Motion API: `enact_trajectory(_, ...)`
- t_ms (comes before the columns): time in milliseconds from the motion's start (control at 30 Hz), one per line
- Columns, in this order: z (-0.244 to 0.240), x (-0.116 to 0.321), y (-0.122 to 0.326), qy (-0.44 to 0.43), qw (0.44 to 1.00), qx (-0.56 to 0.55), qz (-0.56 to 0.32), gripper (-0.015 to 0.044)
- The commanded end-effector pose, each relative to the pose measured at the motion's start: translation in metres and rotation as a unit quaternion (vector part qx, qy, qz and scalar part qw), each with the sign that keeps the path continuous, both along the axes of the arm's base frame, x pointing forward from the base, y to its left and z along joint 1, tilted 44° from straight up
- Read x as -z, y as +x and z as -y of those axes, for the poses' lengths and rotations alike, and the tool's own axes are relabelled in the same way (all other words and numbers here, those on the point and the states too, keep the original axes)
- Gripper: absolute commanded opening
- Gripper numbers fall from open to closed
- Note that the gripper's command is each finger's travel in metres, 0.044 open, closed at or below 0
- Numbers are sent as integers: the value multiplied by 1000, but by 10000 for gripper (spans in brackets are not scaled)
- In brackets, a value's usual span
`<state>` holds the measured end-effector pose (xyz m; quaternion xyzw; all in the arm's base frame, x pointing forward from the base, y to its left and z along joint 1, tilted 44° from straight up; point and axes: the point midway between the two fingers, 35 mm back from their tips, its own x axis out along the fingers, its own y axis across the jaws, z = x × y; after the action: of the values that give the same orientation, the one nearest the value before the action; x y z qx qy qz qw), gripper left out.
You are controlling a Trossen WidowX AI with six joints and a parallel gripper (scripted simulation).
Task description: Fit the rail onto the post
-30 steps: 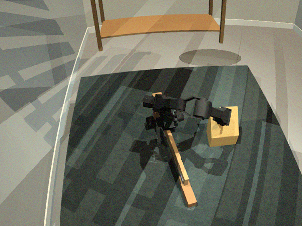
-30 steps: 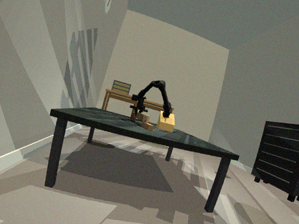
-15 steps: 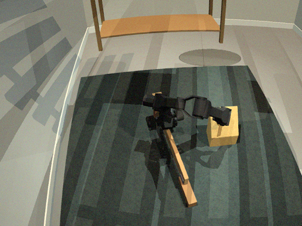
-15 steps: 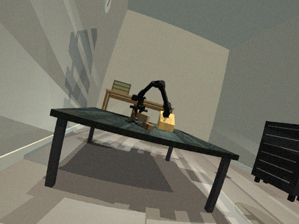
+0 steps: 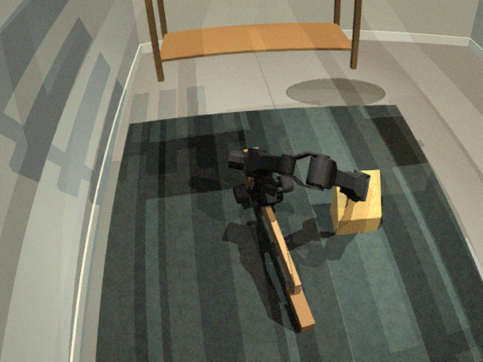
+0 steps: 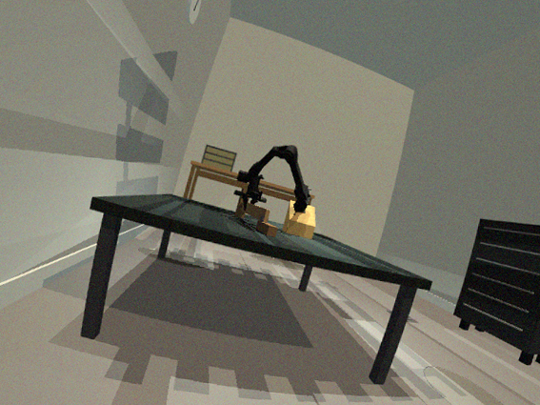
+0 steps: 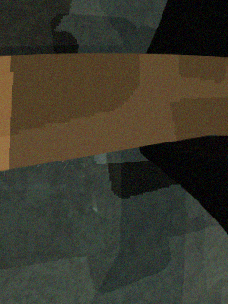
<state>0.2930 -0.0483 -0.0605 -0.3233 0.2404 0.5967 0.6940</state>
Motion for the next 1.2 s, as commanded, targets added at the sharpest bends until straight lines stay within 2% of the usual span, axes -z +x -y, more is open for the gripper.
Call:
enact_trajectory(0, 2, 1, 0, -1, 1000, 0, 1, 0)
enact_trajectory(933, 9, 7, 1, -1, 1000, 0, 1, 0)
enact_trajectory(1167, 7, 6, 0, 0, 1000, 0, 0, 184)
